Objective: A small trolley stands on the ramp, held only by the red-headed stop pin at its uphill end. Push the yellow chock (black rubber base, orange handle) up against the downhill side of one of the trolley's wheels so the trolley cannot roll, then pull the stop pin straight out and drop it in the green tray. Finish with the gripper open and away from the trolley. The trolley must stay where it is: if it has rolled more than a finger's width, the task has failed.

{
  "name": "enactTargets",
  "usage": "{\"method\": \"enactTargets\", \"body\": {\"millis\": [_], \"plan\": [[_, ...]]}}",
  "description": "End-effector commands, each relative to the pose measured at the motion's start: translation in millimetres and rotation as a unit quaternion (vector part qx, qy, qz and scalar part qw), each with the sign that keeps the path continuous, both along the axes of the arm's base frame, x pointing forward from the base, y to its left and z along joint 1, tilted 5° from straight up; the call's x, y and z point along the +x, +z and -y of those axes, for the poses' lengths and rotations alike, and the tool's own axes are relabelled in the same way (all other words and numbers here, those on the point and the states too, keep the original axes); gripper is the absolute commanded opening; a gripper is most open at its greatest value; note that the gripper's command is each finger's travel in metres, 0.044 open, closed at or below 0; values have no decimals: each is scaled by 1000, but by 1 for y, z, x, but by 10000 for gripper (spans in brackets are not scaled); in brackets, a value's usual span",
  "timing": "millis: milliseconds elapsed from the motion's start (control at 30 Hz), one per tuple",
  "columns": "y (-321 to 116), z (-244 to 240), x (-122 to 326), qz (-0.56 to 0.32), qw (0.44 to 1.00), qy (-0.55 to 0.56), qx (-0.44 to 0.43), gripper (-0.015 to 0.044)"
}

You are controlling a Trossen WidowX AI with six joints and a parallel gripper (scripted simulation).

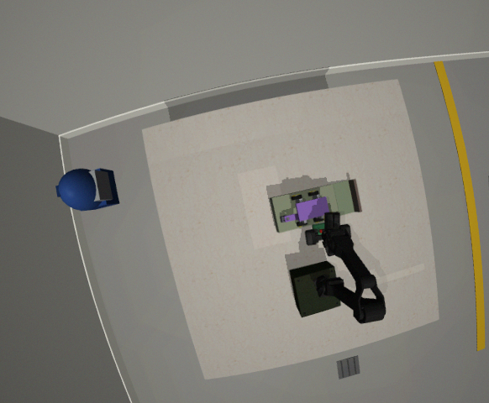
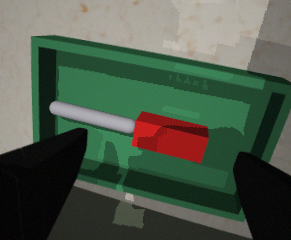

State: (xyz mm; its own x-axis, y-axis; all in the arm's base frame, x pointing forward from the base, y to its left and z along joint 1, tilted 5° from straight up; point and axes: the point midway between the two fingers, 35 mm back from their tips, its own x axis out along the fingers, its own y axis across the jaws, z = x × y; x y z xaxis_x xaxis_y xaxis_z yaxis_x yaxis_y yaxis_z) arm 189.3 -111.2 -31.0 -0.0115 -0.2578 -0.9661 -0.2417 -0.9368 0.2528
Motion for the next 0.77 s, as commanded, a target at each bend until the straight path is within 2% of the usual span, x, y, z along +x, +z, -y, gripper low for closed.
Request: {"method": "enactTargets", "body": {"millis": [0,167,300,733], "plan": [[5,0,0,0,1000,0,0,340],[24,-3,-1,-1,1000,-2,-1,340],[34,-4,-1,-1,1000,-2,-1,440],[77,-8,-2,-1,1000,-2,-1,440]]}}
